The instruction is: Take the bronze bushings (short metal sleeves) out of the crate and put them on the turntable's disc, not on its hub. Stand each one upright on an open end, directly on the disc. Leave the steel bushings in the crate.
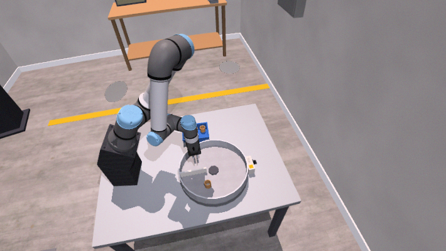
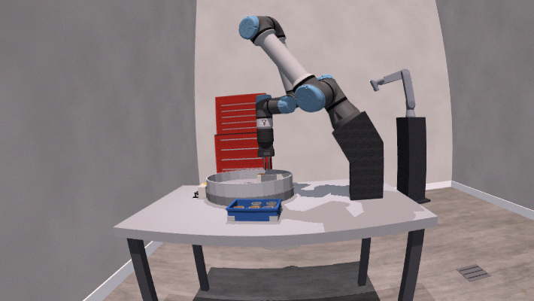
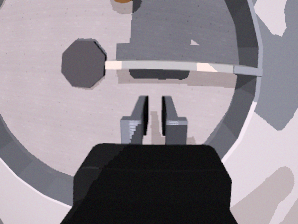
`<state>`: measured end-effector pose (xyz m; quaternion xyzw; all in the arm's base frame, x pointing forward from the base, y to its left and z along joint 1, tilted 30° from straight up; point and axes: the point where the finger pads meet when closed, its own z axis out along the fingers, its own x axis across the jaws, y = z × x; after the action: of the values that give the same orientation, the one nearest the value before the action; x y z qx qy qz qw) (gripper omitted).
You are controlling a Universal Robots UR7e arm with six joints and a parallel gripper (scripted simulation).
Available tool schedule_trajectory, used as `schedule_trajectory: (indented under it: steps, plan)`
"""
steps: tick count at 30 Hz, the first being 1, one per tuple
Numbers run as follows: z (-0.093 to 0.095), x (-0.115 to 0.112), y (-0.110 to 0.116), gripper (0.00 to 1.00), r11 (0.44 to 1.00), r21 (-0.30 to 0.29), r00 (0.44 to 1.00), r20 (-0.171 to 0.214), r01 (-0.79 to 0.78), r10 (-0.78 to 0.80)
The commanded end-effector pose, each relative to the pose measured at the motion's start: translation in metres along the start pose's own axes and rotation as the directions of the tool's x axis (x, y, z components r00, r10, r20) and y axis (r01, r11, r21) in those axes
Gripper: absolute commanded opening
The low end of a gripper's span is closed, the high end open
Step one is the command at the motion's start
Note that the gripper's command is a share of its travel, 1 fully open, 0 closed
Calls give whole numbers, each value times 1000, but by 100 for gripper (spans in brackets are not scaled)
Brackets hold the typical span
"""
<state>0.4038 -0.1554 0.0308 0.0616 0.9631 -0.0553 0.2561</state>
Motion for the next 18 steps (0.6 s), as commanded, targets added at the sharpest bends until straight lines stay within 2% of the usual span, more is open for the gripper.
schedule_trajectory:
  steps: [1, 9, 11, 18]
  plan:
    - [1, -7, 44, 36, 1000, 14, 1000, -3, -10, 10]
    - [2, -16, 108, 36, 1000, 14, 1000, -3, -11, 11]
    - [2, -16, 108, 36, 1000, 14, 1000, -3, -11, 11]
    - [3, -24, 168, 36, 1000, 13, 1000, -4, -11, 11]
